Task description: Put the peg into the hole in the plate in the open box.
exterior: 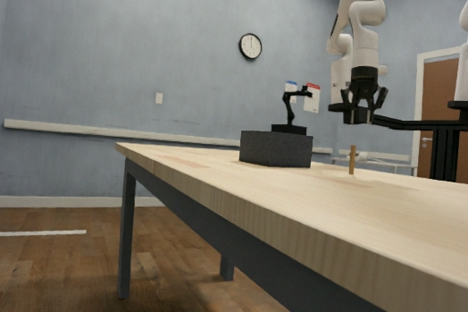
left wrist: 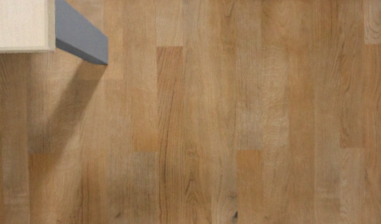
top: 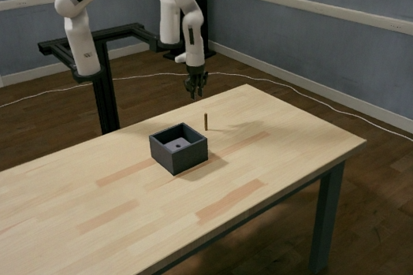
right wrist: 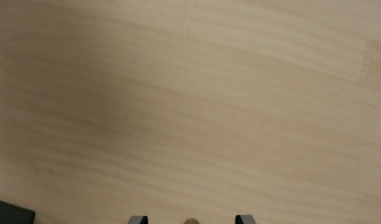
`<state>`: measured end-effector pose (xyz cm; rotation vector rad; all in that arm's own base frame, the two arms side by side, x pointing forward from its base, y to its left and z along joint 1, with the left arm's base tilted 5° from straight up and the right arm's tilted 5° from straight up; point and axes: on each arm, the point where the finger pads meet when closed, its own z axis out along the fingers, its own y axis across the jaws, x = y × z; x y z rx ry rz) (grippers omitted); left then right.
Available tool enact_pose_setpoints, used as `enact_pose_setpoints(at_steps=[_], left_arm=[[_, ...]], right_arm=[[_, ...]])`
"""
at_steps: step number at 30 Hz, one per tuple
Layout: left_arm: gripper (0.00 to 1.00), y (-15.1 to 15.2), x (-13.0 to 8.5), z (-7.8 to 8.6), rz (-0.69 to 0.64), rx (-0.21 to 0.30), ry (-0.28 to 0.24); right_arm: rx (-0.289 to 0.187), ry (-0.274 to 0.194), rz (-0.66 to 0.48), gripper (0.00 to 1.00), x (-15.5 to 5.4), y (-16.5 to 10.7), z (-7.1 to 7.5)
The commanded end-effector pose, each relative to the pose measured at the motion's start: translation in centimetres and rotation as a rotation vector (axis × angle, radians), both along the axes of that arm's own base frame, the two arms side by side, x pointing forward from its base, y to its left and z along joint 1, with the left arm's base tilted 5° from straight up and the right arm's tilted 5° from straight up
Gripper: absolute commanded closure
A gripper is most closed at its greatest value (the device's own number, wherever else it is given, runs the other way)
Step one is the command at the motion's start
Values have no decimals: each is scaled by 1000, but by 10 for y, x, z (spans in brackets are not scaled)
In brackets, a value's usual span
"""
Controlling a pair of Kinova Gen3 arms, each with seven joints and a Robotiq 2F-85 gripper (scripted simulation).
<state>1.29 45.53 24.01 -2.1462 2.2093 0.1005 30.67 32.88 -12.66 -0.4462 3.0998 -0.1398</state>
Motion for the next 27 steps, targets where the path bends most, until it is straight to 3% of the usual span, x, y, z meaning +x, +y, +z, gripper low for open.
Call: enact_pose_setpoints(at_steps=[1,20,27], left_arm=[[2,0,0,1,0,2,0],[2,0,0,1,0,2,0],[2,0,0,1,0,2,0]], right_arm=[[-2,5,1,526,31,9,-16],[-2,4,1,526,39,9,-20],[-2,5,1,526,39,8,-33]])
